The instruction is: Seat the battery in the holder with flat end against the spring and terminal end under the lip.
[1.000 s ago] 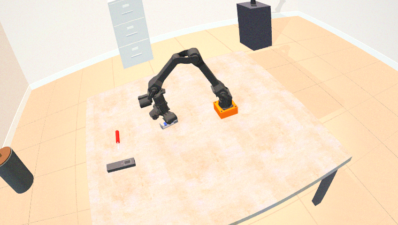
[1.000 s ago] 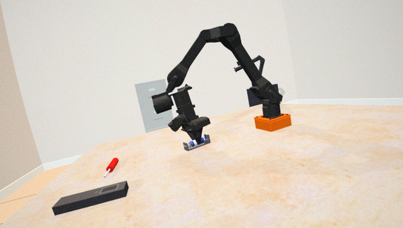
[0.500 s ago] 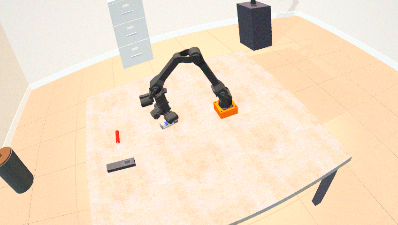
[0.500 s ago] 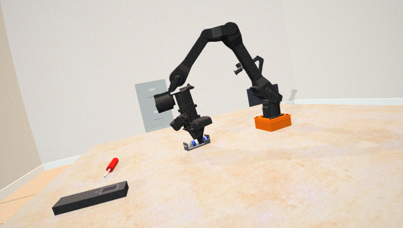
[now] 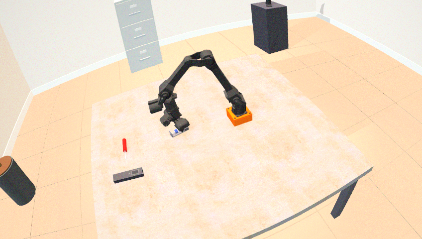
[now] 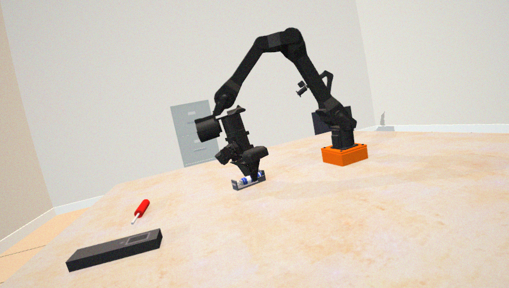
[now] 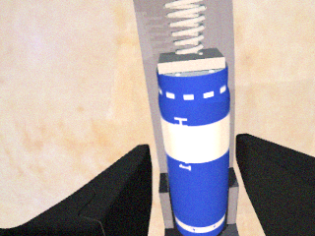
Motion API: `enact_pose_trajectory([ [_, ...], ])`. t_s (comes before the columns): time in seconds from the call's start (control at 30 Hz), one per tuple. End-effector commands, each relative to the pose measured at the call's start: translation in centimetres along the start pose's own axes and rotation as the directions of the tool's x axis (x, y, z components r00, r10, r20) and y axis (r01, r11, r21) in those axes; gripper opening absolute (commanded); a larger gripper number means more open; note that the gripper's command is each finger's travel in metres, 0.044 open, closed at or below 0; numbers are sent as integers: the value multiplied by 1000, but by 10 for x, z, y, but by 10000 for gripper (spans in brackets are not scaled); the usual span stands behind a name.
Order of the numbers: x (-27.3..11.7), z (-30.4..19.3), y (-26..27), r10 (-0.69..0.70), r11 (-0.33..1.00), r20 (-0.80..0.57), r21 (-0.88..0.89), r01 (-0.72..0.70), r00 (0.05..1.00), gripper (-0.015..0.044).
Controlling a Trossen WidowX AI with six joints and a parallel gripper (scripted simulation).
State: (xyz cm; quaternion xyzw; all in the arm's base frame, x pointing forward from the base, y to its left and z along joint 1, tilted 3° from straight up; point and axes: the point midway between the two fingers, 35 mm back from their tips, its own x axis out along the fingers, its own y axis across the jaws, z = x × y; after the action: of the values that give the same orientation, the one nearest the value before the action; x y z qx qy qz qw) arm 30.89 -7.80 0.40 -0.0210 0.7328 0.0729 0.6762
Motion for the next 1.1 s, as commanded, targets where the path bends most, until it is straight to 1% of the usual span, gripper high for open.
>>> enact_pose_trajectory([
  [0.0, -8, 0, 0, -1, 1000, 4, -2, 1, 1000, 170],
  [0.23, -13, -1, 0, -1, 1000, 3, 0, 1, 1000, 170],
  [0.3, -16, -1, 0, -1, 1000, 1, 1, 1, 1000, 223],
  [0.5, -72, -7, 3, -1, 1000, 3, 0, 1, 1000, 380],
  [0.57, -85, -9, 4, -1, 1000, 3, 0, 1, 1000, 433],
  [0.6, -86, -9, 4, -1, 1000, 3, 0, 1, 1000, 440],
  [1.07, -86, -9, 4, -1, 1000, 3, 0, 1, 1000, 440],
])
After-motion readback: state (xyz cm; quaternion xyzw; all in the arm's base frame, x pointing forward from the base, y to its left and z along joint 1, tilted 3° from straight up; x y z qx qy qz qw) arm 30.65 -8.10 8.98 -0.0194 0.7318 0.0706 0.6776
